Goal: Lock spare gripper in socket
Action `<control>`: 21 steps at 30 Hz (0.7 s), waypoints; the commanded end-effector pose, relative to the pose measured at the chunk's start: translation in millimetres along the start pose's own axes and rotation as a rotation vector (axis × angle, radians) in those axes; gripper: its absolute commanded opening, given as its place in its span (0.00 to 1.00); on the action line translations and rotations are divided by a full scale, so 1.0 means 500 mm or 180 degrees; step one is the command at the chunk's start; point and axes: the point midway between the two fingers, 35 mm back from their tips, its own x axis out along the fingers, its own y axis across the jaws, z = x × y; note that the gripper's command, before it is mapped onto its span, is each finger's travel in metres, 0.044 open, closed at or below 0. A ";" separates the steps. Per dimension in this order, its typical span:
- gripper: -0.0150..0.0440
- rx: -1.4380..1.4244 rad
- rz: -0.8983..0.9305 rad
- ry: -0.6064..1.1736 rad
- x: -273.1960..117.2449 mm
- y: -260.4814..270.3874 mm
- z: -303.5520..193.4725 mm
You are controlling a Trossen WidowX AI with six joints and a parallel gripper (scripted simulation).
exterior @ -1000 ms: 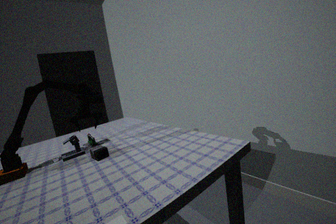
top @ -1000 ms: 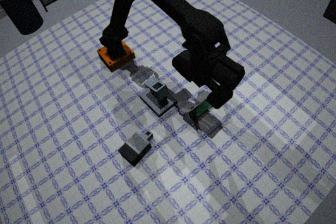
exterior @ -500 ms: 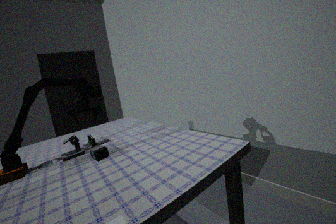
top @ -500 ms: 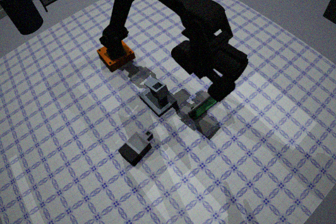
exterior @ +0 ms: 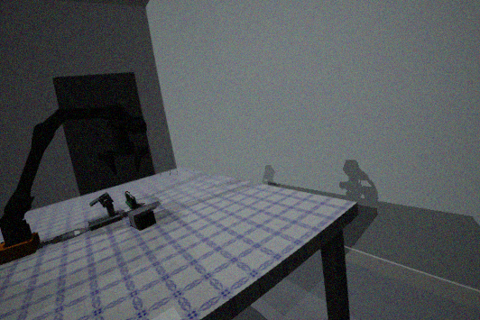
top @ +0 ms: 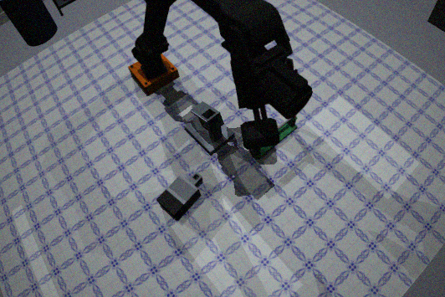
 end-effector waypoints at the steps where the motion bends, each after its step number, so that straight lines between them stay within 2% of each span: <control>1: 1.00 0.1921 -0.0113 0.0021 0.003 -0.063 -0.087; 6: 1.00 0.3752 -0.0221 -0.0017 0.004 -0.111 -0.174; 21: 1.00 0.7122 -0.0413 -0.0208 0.004 -0.174 -0.347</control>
